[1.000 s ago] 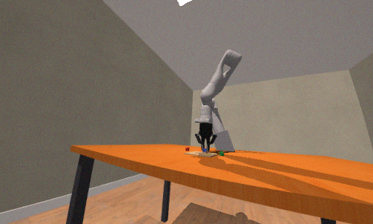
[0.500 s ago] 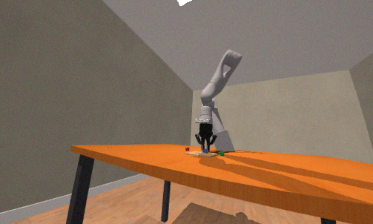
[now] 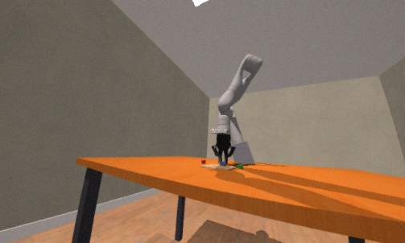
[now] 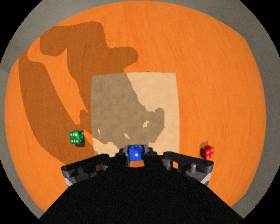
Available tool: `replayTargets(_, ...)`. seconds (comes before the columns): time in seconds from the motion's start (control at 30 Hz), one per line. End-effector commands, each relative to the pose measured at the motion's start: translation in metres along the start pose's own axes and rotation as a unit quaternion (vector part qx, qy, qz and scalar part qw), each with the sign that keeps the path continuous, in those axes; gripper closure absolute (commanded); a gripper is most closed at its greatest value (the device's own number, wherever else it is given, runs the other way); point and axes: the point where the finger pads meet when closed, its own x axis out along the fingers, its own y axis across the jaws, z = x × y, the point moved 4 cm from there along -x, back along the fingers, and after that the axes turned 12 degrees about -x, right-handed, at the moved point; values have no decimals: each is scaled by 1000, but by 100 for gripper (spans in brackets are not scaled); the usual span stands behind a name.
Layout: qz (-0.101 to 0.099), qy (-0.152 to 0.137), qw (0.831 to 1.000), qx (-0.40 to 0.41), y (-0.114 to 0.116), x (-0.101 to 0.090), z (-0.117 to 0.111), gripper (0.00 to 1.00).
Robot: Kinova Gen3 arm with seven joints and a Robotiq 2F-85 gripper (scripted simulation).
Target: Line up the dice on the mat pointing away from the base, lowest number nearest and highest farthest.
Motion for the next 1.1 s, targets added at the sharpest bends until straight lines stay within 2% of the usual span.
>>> replayTargets(0.0, 0, 1, 1000, 0, 0, 0, 0, 85)
replayTargets(0.6, 0, 1, 1000, 0, 0, 0, 0, 85)
replayTargets(0.73, 0, 1, 1000, 0, 0, 0, 0, 77)
replayTargets(0.87, 0, 1, 1000, 0, 0, 0, 0, 77)
replayTargets(0.9, 0, 1, 1000, 0, 0, 0, 0, 73)
replayTargets(1.07, 0, 1, 1000, 0, 0, 0, 0, 69)
